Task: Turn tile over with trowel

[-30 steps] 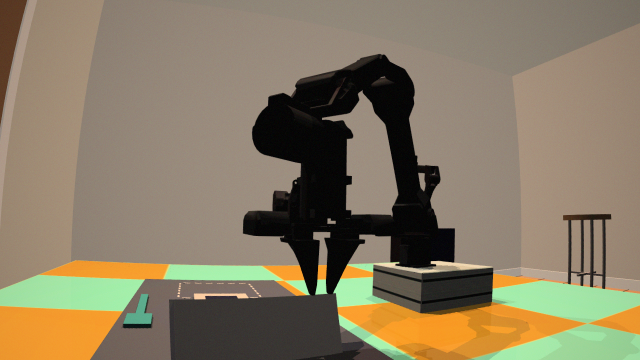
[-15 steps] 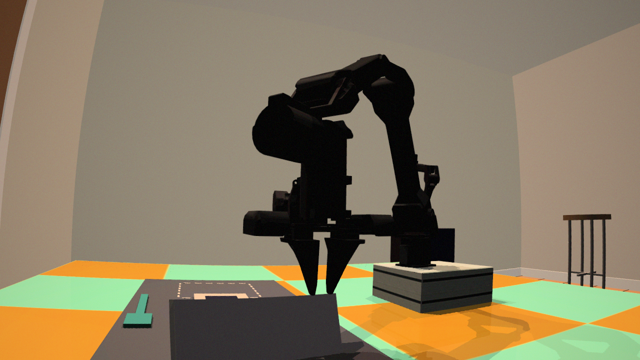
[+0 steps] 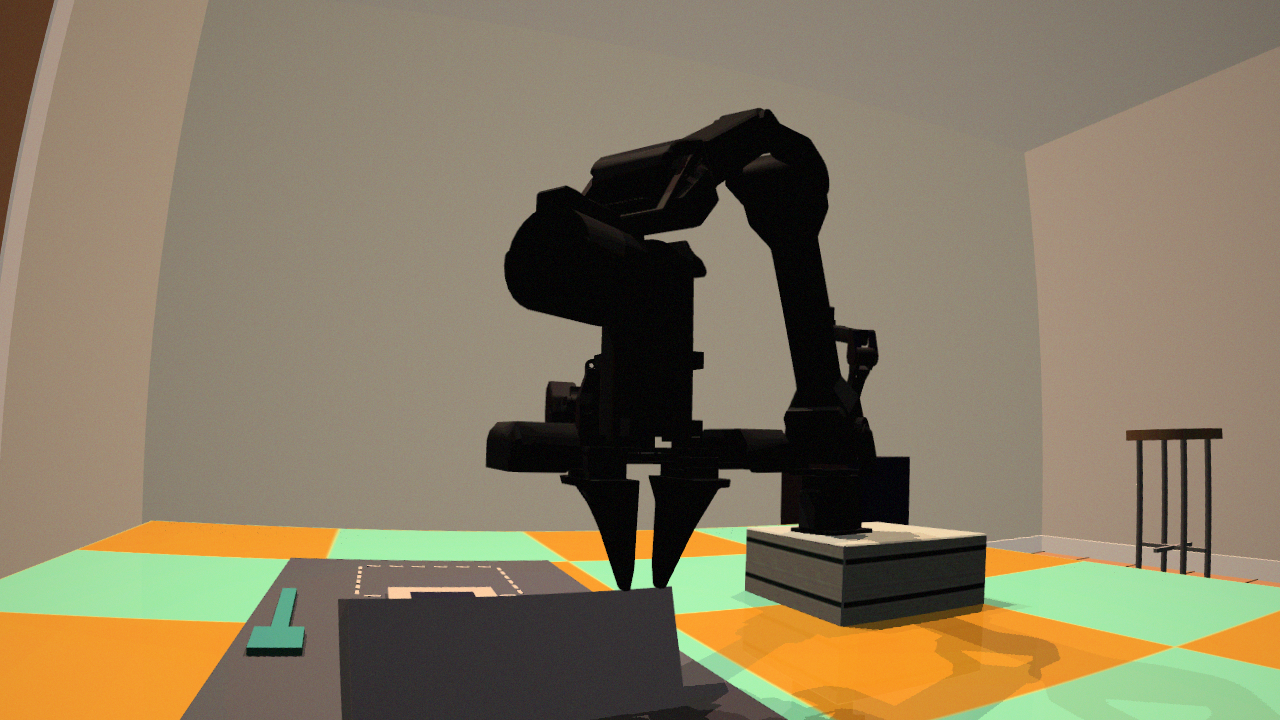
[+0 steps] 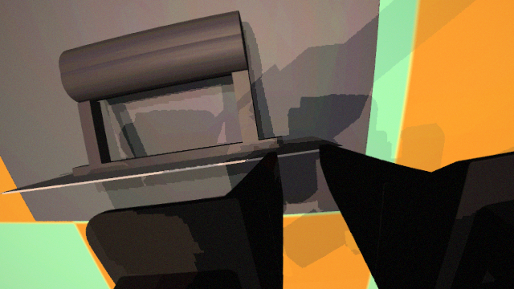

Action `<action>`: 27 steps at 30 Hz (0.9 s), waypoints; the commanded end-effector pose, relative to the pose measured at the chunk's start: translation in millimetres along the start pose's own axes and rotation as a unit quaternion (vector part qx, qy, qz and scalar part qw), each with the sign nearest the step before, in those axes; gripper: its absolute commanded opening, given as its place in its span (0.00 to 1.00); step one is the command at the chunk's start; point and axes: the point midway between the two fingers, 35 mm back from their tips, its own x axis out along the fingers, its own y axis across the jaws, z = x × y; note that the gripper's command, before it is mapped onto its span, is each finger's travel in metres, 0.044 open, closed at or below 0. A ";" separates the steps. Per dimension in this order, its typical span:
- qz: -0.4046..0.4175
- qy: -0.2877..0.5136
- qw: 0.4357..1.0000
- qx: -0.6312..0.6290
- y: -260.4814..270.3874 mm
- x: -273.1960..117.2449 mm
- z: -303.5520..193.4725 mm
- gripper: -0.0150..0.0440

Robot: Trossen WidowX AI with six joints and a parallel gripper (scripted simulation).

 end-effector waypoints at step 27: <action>0.001 0.003 1.000 0.002 0.6 -1.6 -19.8 0.42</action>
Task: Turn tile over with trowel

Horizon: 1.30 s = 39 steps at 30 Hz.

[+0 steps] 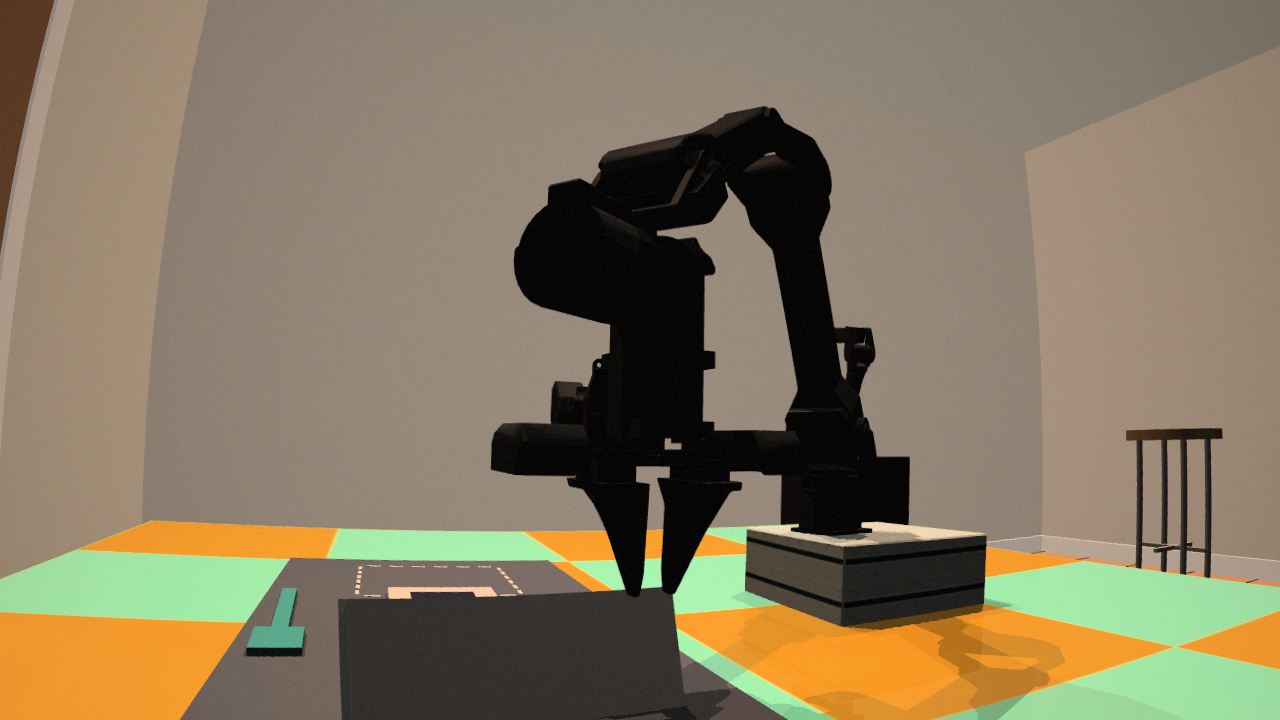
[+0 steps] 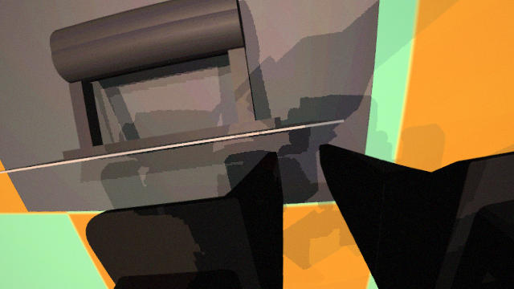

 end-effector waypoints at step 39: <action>-0.001 0.004 1.000 0.003 -0.9 -17.2 -49.5 0.42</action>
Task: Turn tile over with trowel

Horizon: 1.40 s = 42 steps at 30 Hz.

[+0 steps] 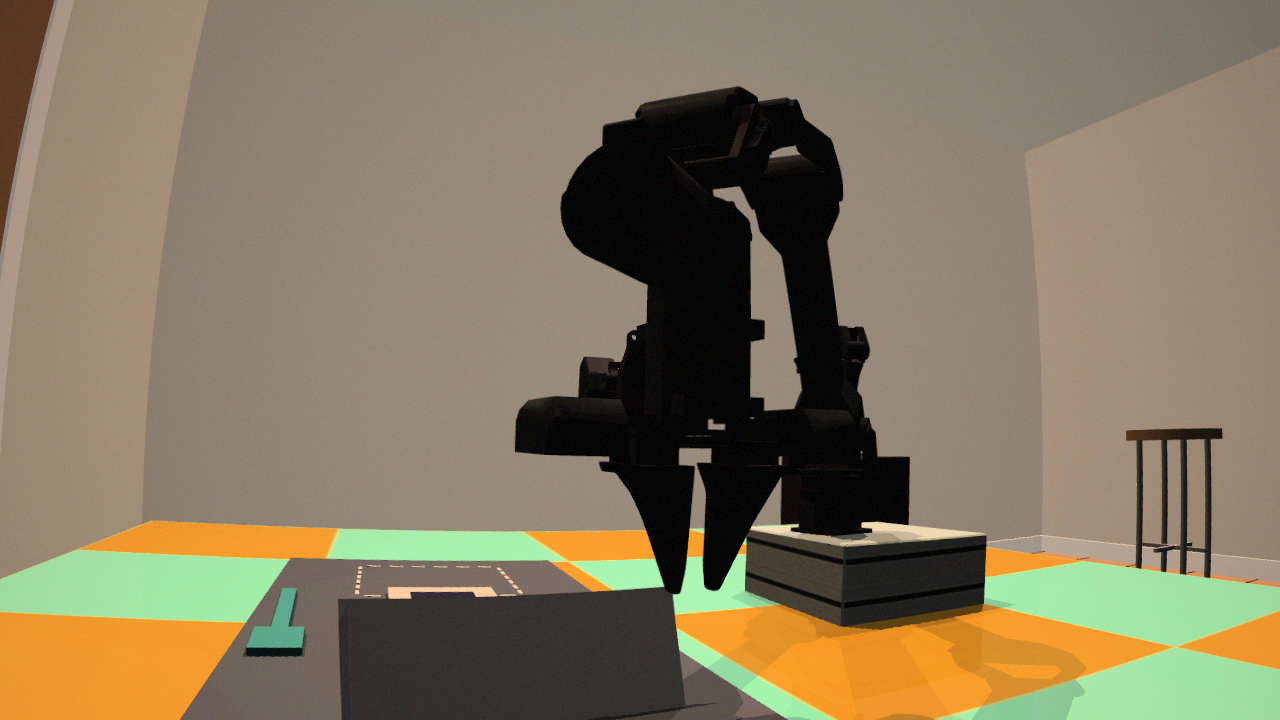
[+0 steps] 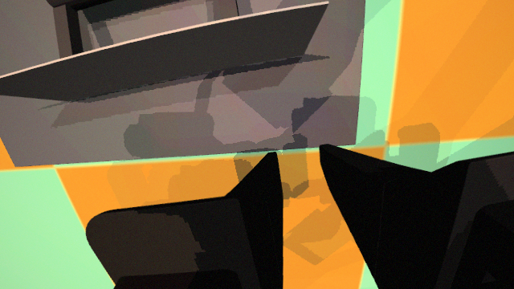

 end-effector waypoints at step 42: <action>0.002 0.001 0.992 -0.129 1.3 -6.7 5.8 0.42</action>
